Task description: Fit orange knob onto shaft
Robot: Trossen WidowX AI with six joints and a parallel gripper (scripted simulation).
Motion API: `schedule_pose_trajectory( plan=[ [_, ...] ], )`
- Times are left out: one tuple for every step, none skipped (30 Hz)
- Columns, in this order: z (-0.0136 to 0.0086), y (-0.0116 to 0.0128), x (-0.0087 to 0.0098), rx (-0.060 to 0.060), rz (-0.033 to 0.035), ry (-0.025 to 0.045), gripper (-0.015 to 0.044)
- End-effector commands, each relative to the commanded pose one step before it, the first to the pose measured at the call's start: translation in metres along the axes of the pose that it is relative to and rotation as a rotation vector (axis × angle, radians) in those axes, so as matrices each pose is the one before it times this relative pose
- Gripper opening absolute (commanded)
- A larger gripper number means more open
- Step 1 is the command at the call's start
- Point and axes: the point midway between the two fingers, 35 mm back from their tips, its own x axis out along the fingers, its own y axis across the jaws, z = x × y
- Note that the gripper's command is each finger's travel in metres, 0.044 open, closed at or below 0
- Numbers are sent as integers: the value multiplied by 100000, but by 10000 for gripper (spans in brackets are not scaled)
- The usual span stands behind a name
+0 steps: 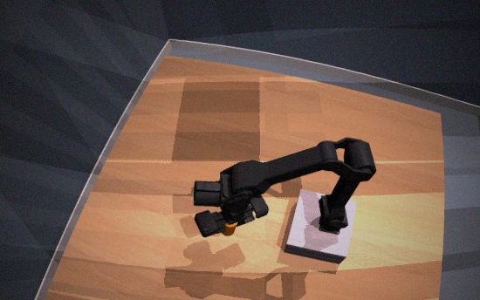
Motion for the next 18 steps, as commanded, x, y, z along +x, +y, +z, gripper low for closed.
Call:
schedule_pose_trajectory(
  plan=[
    [41,-74,-886,-261,7319,100,0],
    [7,-47,-198,30,1795,33,0],
    [6,-41,-187,30,1688,32,0],
    [6,-38,-190,32,1709,33,0],
    [6,-35,-195,35,1747,35,0],
    [6,-33,-199,37,1785,36,0],
    [6,-29,-203,39,1820,37,0],
    [6,-26,-207,40,1851,38,0],
    [6,-22,-210,41,1879,38,0],
    [6,-19,-213,42,1904,38,0],
    [6,-15,-215,43,1927,38,0],
    [6,-11,-217,44,1949,37,0],
    [6,-6,-219,45,1968,37,0],
    [6,-2,-220,45,1986,36,0],
    [6,3,-222,45,2003,35,0],
    [6,7,-223,45,2019,33,0],
    [6,12,-223,45,2034,32,0],
    [6,17,-224,45,2047,31,0]
  ],
)
